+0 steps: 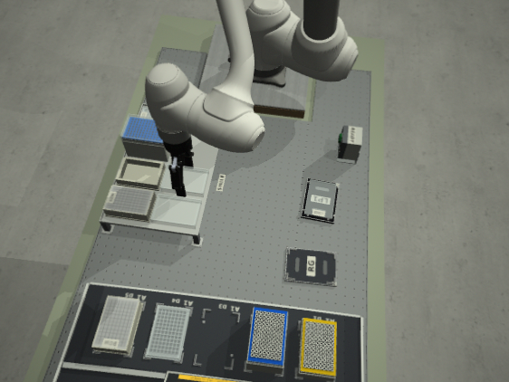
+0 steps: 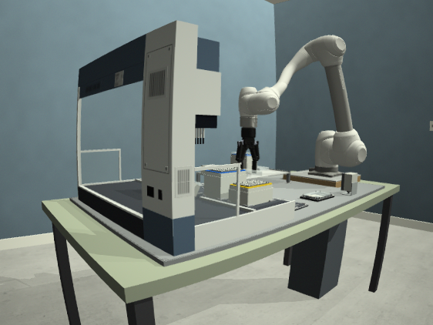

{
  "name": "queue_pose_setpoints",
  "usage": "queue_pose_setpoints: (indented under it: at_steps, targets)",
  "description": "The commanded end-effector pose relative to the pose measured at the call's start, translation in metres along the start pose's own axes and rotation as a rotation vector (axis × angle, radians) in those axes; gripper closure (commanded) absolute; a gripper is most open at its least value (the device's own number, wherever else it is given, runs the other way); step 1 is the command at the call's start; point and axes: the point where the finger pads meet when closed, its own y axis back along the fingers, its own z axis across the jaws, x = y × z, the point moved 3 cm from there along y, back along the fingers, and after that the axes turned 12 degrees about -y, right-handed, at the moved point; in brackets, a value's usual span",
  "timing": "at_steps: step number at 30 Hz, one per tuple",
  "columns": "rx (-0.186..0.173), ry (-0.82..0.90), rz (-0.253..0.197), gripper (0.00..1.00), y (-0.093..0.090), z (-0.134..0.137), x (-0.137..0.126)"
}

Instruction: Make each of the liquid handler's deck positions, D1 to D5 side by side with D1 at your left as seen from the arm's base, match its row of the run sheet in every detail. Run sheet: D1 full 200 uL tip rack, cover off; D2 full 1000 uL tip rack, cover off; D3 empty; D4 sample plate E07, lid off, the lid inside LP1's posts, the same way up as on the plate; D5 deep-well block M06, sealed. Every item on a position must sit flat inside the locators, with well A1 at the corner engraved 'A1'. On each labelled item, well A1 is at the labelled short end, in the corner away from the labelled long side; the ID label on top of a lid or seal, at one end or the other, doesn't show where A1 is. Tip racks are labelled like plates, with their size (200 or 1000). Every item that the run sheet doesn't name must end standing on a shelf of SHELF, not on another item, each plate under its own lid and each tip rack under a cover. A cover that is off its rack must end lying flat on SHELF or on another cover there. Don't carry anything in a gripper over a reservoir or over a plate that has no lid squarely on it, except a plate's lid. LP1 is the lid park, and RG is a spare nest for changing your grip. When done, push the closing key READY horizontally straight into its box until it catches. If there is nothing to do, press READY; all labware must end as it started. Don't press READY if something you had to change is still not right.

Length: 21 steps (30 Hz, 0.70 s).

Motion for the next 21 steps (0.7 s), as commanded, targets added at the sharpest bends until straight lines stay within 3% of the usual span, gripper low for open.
queue_pose_setpoints:
  at_steps: [1,21]
  targets:
    - [0.001,0.0,0.0,0.33,0.005,-0.001,0.0]
    - [0.001,0.0,0.0,0.33,0.033,-0.001,0.0]
